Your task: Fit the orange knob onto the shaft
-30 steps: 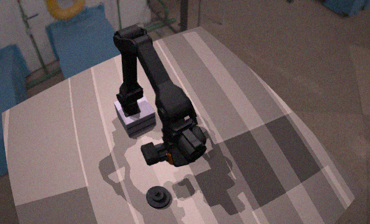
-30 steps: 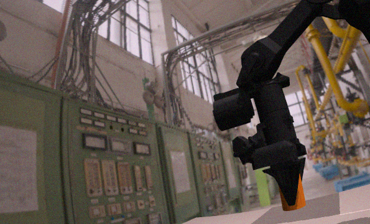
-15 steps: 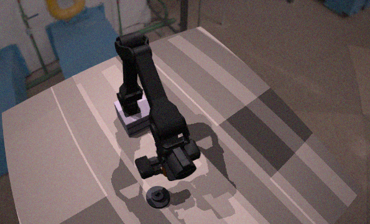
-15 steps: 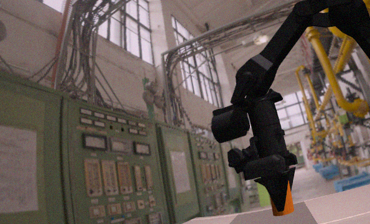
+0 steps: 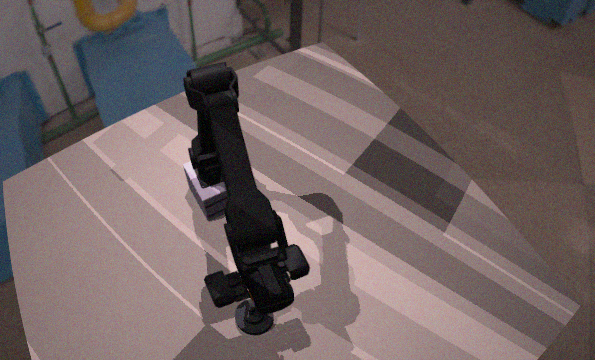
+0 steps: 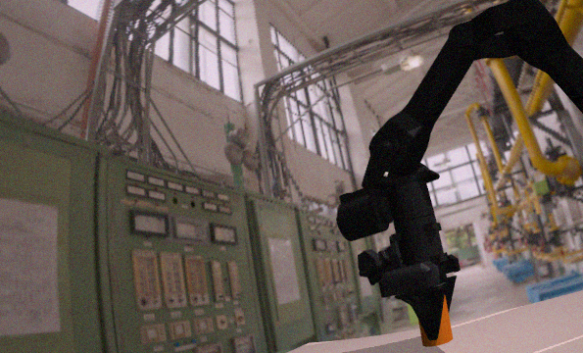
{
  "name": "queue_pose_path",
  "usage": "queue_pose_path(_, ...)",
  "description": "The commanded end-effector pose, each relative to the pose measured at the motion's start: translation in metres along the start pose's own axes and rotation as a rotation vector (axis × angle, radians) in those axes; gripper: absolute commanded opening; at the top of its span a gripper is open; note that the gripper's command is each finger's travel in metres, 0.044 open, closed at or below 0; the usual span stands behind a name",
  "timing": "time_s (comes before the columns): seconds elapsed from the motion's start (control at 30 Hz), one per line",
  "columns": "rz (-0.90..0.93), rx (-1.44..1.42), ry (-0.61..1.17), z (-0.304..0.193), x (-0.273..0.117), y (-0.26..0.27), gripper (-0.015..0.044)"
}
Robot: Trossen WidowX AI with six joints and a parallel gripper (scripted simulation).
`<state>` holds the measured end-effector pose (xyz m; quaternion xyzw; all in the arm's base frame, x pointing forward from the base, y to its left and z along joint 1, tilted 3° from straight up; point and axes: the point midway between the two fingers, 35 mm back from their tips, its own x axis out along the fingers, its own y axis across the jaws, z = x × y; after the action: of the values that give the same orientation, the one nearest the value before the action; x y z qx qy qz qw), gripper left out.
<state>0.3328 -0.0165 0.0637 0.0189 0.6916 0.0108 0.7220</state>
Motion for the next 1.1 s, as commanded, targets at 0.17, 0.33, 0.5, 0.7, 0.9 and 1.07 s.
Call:
queue_pose_path(0.17, 0.004, -0.004, -0.017, 0.014, 0.007, -0.024, 0.0)
queue_pose_path(0.33, 0.004, -0.004, -0.017, 0.015, 0.009, -0.025, 0.0)
queue_pose_path(0.5, 0.004, -0.004, -0.017, 0.015, 0.023, -0.025, 0.0)
queue_pose_path(0.7, 0.004, -0.004, -0.017, 0.015, 0.033, -0.025, 0.0)
queue_pose_path(0.9, 0.004, -0.001, -0.017, 0.016, 0.029, -0.025, 0.0)
queue_pose_path(1.07, 0.004, -0.001, -0.017, 0.018, 0.029, -0.024, 0.0)
